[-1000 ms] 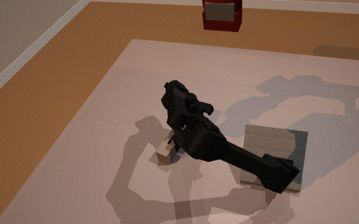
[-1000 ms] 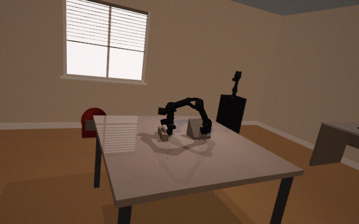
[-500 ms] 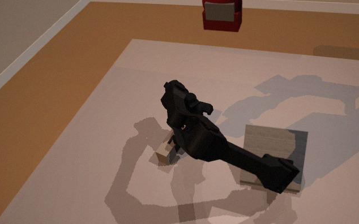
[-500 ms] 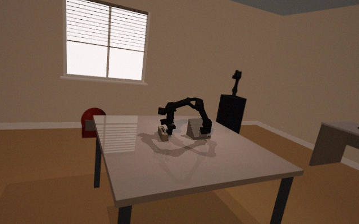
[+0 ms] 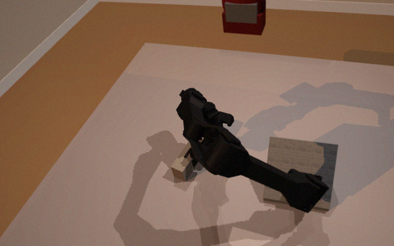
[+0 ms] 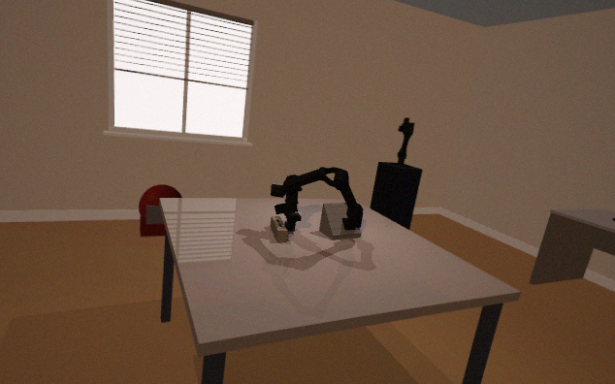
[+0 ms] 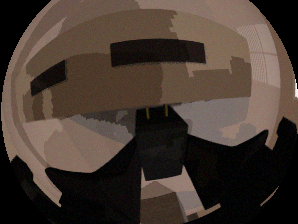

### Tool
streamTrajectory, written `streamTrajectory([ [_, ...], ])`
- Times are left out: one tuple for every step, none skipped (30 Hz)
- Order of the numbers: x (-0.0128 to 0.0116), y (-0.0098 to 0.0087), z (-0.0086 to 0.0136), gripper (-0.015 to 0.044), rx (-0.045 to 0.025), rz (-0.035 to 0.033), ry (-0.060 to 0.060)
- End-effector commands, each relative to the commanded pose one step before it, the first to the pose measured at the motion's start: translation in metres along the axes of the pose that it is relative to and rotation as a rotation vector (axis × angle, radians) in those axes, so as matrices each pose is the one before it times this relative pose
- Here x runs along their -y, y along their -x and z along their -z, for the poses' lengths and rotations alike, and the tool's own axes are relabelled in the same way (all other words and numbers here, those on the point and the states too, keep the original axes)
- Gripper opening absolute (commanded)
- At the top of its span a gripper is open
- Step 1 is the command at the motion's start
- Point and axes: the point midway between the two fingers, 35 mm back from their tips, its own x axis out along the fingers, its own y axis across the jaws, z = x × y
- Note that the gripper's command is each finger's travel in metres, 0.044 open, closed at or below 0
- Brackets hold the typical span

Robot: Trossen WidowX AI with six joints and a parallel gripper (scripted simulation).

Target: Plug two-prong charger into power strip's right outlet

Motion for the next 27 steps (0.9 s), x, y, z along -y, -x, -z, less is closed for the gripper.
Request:
streamTrajectory([
  [-0.00027, -0.00082, -0.00007, 0.0000, -0.00047, -0.00479, -0.0080],
  [0.00004, -0.00006, 0.00001, 0.0000, 0.00000, 0.00000, 0.0000],
  [0.00003, -0.00004, 0.00001, 0.0000, 0.00000, 0.00000, 0.0000],
  [0.00000, 0.00000, 0.00000, 0.0000, 0.00000, 0.00000, 0.0000],
  [0.00003, -0.00004, 0.00001, 0.0000, 0.00000, 0.00000, 0.0000],
  [0.00000, 0.00000, -0.00006, 0.0000, 0.00000, 0.00000, 0.0000],
  [0.00000, 0.00001, -0.00013, 0.0000, 0.00001, 0.00000, 0.0000],
  [0.00000, 0.00001, -0.00017, 0.0000, 0.00001, 0.00000, 0.0000],
  [0.00000, 0.00001, -0.00022, 0.0000, 0.00001, 0.00000, 0.0000],
  [0.00001, 0.00001, -0.00029, 0.0000, 0.00001, 0.00000, 0.0000],
  [0.00001, 0.00001, -0.00033, 0.0000, 0.00001, 0.00000, 0.0000],
  [0.00001, 0.00001, -0.00035, 0.0000, 0.00001, 0.00000, 0.0000],
  [0.00002, 0.00000, -0.00035, 0.0000, 0.00001, 0.00000, 0.0000],
  [0.00002, 0.00000, -0.00035, 0.0000, 0.00001, 0.00000, 0.0000],
  [0.00002, 0.00000, -0.00035, 0.0000, 0.00001, 0.00000, 0.0000],
  [0.00002, 0.00000, -0.00035, 0.0000, 0.00001, 0.00000, 0.0000],
  [0.00002, 0.00000, -0.00035, 0.0000, 0.00001, 0.00000, 0.0000],
  [0.00002, -0.00001, -0.00035, 0.0000, 0.00001, 0.00000, 0.0000],
  [0.00002, -0.00001, -0.00035, 0.0000, 0.00001, 0.00000, 0.0000],
  [0.00002, -0.00001, -0.00034, 0.0000, 0.00001, 0.00000, 0.0000],
  [0.00002, 0.00005, -0.00033, 0.0000, 0.00001, 0.00000, 0.0000],
  [0.00001, 0.00005, -0.00033, 0.0000, 0.00001, 0.00000, 0.0000],
  [0.00001, 0.00005, -0.00038, 0.0000, 0.00002, 0.00000, 0.0000],
  [0.00001, 0.00005, -0.00038, 0.0000, 0.00002, 0.00000, 0.0000],
  [0.00001, 0.00005, -0.00037, 0.0000, 0.00002, 0.00000, 0.0000],
  [0.00000, 0.00004, -0.00037, 0.0000, 0.00001, 0.00000, 0.0000],
  [0.00000, 0.00004, -0.00036, 0.0000, 0.00001, 0.00000, 0.0000],
])
